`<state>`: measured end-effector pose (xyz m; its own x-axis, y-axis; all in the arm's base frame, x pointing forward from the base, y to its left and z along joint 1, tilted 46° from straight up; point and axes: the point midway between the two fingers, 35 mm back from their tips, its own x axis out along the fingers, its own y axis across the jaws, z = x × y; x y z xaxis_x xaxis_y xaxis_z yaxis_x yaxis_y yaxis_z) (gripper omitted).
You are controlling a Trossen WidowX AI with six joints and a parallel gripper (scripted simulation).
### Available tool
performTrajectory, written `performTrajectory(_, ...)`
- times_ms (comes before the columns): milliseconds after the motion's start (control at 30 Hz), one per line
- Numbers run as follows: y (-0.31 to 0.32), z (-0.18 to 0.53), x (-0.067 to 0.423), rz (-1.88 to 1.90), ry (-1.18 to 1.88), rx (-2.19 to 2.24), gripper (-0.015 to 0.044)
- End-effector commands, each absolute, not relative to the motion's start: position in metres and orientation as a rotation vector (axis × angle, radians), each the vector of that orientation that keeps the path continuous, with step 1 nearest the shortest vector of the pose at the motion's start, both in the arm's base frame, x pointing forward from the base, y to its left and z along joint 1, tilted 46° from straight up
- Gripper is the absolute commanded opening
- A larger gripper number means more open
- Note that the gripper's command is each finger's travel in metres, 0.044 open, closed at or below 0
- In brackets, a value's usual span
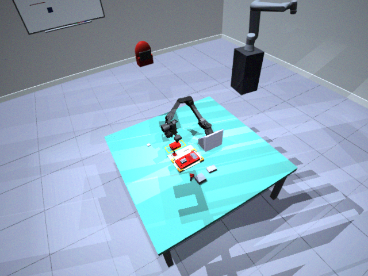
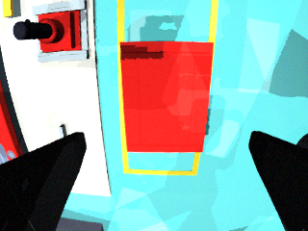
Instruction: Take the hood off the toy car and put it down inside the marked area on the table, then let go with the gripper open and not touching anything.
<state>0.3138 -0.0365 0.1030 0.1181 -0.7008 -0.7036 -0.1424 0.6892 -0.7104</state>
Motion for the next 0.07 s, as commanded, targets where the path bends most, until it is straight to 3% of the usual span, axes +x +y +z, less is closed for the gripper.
performTrajectory(0,-0.0365,0.1042,0.3141,-0.476,1.416,-0.752,0.044)
performTrajectory(33,-0.0365,0.1042,0.3141,-0.476,1.416,-0.752,0.044)
